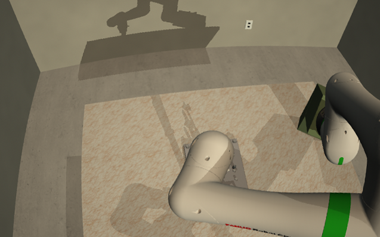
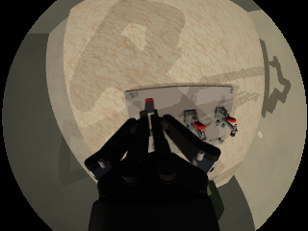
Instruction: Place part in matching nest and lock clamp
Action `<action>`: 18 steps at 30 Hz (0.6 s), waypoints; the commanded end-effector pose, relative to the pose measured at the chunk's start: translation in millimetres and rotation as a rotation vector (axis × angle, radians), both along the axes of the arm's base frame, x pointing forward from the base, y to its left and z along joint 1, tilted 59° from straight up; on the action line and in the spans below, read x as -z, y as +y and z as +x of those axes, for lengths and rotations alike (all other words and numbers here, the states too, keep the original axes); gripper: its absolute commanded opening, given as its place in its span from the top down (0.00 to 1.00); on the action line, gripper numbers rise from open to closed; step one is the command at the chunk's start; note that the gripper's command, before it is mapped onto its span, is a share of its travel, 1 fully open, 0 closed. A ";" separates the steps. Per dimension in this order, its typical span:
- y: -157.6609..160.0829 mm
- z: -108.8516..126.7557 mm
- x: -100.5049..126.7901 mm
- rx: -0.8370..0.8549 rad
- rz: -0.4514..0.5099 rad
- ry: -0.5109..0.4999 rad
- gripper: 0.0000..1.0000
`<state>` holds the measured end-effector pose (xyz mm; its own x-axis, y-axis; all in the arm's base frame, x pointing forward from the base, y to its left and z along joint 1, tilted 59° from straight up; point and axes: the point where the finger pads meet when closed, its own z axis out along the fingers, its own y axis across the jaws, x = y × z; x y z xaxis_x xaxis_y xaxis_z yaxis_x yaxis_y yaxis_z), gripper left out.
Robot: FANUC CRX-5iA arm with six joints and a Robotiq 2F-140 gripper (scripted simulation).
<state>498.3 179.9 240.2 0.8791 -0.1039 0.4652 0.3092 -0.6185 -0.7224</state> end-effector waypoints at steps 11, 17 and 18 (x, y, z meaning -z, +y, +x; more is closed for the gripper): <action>1.3 0.8 0.9 0.000 0.000 0.000 1.00; 1.3 0.8 0.9 0.000 0.000 0.000 1.00; 1.3 0.8 0.9 0.000 0.000 0.000 1.00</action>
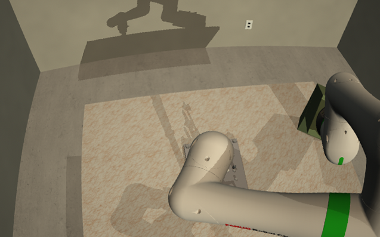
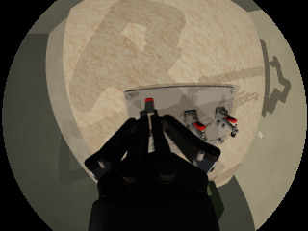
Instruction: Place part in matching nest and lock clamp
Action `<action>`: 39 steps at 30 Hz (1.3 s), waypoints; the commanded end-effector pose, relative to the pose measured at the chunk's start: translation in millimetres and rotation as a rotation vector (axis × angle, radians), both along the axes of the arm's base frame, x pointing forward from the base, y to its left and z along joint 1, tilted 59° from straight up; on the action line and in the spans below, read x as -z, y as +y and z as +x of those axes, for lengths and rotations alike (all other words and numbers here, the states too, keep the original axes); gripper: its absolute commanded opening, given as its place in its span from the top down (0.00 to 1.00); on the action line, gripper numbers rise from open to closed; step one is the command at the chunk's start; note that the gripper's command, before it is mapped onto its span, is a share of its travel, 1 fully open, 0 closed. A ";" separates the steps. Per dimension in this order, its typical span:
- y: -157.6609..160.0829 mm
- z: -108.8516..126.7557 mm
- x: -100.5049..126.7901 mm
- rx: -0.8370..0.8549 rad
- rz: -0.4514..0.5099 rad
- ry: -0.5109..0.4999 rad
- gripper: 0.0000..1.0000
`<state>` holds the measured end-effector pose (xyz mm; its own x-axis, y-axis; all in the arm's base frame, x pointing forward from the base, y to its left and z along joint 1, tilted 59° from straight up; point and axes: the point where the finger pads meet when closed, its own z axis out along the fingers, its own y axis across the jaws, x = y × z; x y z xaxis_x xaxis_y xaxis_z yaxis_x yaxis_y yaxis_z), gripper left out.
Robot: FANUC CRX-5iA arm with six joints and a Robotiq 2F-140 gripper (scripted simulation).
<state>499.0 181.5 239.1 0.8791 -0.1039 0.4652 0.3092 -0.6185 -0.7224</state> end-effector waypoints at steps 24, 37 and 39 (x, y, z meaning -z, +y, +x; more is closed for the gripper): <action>1.3 0.8 0.9 0.000 0.000 0.000 1.00; 2.9 1.6 2.0 0.000 0.000 0.000 1.00; 2.9 1.6 2.0 0.000 0.000 0.000 1.00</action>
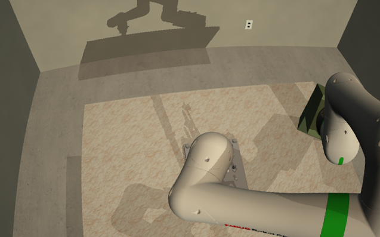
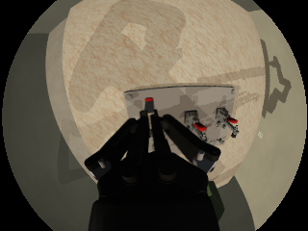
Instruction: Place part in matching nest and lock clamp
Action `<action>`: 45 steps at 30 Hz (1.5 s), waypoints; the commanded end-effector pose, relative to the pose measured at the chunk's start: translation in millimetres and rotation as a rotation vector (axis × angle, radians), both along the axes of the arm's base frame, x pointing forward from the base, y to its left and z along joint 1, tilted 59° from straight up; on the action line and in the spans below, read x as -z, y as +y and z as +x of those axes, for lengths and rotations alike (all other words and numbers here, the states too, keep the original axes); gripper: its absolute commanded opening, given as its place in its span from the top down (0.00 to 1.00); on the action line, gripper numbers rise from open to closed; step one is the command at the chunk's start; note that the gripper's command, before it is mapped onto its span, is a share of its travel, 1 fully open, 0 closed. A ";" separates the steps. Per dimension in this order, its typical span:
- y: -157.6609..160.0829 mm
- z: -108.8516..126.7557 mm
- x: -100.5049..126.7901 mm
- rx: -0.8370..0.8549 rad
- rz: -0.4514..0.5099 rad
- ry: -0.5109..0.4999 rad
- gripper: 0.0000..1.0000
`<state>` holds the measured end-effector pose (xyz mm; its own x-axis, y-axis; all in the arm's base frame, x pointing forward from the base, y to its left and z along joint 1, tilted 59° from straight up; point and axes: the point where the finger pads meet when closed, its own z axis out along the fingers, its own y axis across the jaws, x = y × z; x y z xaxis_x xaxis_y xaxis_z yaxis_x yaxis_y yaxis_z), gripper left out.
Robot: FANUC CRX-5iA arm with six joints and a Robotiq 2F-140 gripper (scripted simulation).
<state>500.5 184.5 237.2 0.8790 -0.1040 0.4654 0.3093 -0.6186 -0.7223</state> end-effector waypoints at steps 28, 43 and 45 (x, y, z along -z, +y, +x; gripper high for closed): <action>1.2 0.7 0.8 0.000 0.000 0.000 1.00; -17.5 -8.1 -11.4 0.000 0.000 0.000 1.00; -22.6 -10.4 -14.8 0.000 0.000 0.000 1.00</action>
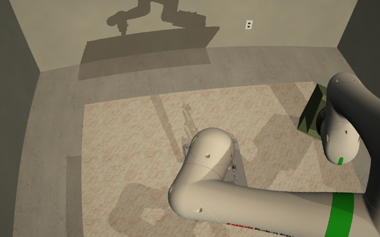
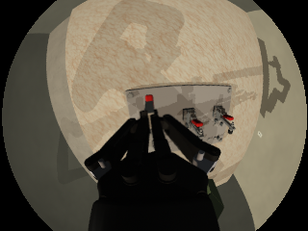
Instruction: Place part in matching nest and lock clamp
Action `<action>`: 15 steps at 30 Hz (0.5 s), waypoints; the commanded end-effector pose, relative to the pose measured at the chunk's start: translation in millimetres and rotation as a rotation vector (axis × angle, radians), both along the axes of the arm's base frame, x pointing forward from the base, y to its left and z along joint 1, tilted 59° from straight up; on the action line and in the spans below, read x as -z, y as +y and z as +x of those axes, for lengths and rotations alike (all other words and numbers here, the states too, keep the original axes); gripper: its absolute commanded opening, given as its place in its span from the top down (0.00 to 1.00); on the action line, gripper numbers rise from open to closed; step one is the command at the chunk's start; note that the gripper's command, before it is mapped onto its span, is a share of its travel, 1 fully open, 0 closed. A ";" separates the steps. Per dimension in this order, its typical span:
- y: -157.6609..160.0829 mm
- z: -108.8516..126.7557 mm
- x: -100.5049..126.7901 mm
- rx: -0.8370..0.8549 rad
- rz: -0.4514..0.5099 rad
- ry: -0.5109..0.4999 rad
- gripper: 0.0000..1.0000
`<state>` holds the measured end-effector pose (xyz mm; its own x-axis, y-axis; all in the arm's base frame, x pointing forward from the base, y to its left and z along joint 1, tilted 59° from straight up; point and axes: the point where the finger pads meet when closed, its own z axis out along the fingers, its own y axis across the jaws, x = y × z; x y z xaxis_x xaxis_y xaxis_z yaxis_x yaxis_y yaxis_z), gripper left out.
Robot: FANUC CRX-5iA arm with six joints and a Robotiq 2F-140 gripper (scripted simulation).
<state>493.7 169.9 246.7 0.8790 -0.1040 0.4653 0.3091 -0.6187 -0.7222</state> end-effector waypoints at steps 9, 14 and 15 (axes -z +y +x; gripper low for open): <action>-25.4 -11.7 -16.6 0.000 0.000 0.000 1.00; -34.1 -15.7 -22.3 0.000 0.000 0.000 1.00; -35.3 -16.3 -23.1 0.000 0.000 0.000 1.00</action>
